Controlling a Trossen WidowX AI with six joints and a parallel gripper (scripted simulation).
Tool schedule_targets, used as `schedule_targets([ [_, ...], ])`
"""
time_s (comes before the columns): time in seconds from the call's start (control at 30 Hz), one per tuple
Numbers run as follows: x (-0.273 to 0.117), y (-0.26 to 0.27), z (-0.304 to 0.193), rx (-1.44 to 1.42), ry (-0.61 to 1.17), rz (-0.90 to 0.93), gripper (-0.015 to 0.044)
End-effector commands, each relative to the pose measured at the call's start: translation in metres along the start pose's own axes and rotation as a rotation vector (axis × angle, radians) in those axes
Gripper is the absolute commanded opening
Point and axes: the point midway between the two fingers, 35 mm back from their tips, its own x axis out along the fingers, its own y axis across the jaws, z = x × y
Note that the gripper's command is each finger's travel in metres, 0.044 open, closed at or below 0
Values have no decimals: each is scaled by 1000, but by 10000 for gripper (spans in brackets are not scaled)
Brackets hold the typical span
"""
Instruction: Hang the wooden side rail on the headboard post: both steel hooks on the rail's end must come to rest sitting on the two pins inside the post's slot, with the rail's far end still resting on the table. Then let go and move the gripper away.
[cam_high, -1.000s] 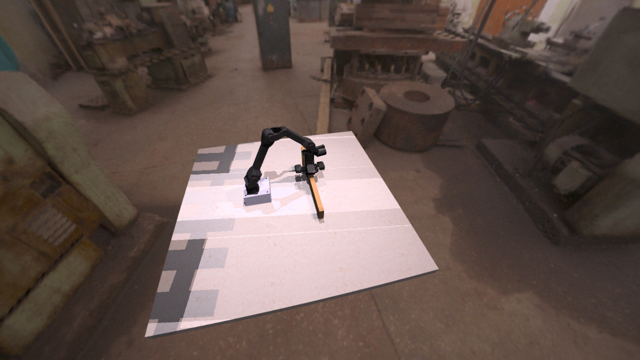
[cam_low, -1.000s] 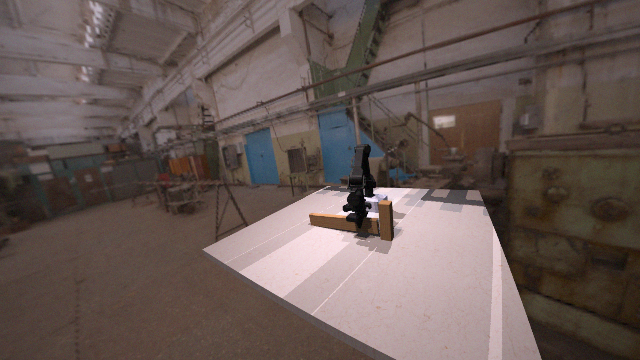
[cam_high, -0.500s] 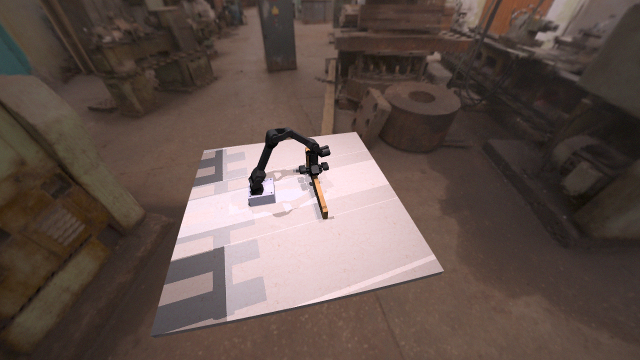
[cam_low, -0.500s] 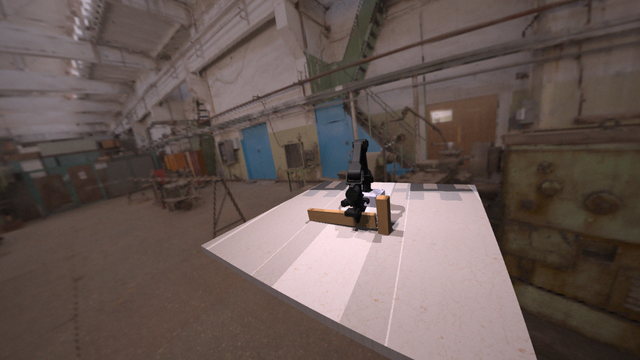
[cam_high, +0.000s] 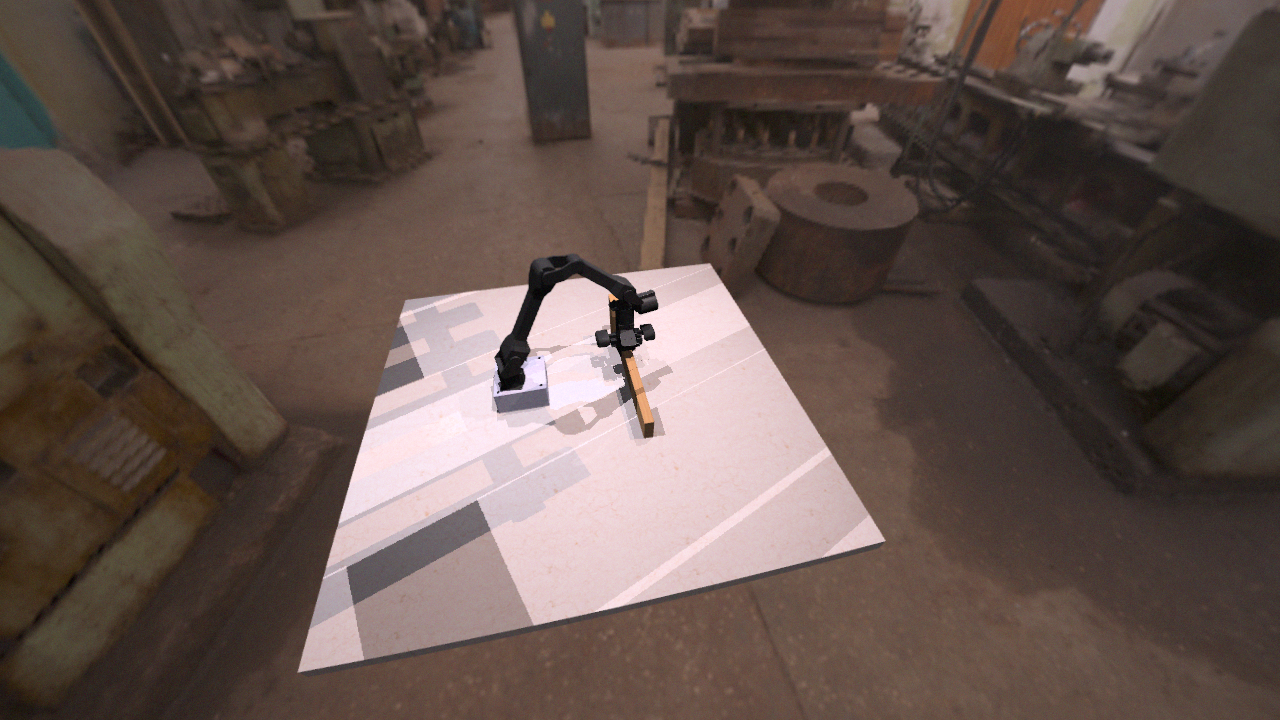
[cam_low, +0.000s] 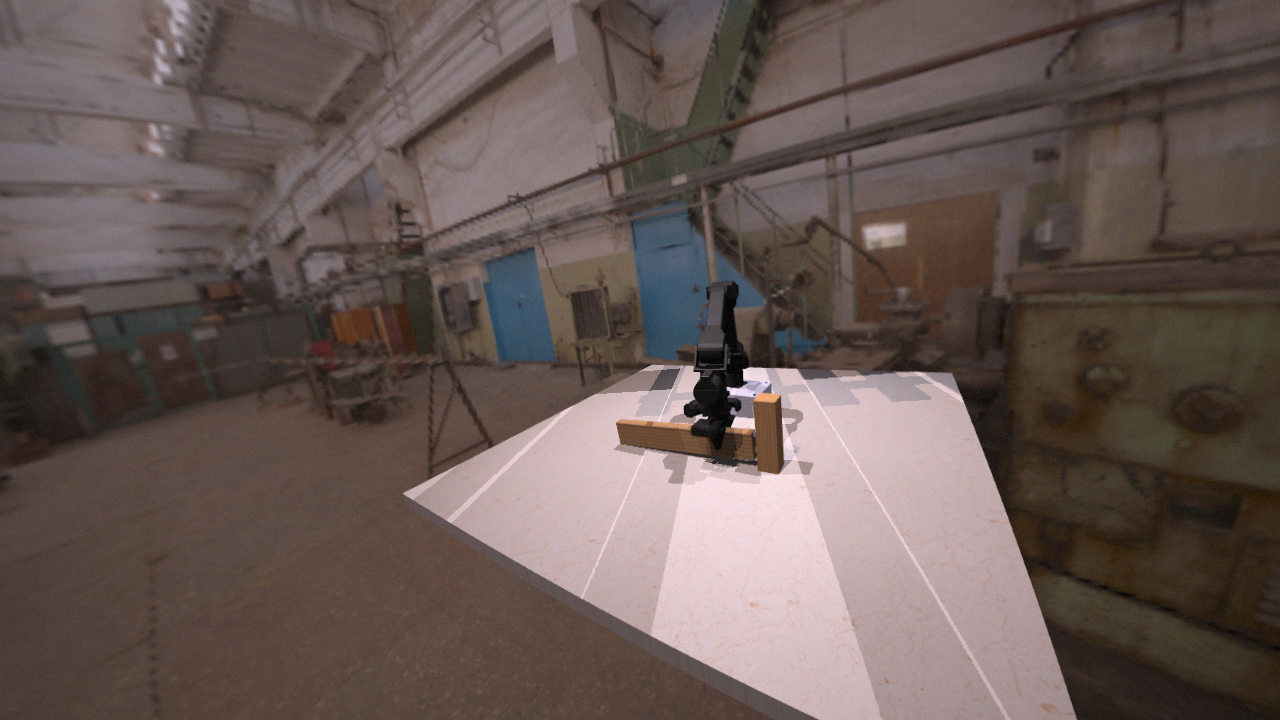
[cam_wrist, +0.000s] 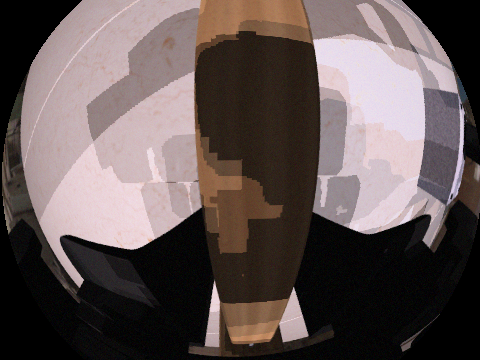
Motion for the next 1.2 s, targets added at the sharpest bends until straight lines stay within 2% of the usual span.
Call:
schedule_targets([
  [0.0,-3,1,-2,3,7,6,0],
  [1.17,-3,3,-5,3,7,6,0],
])
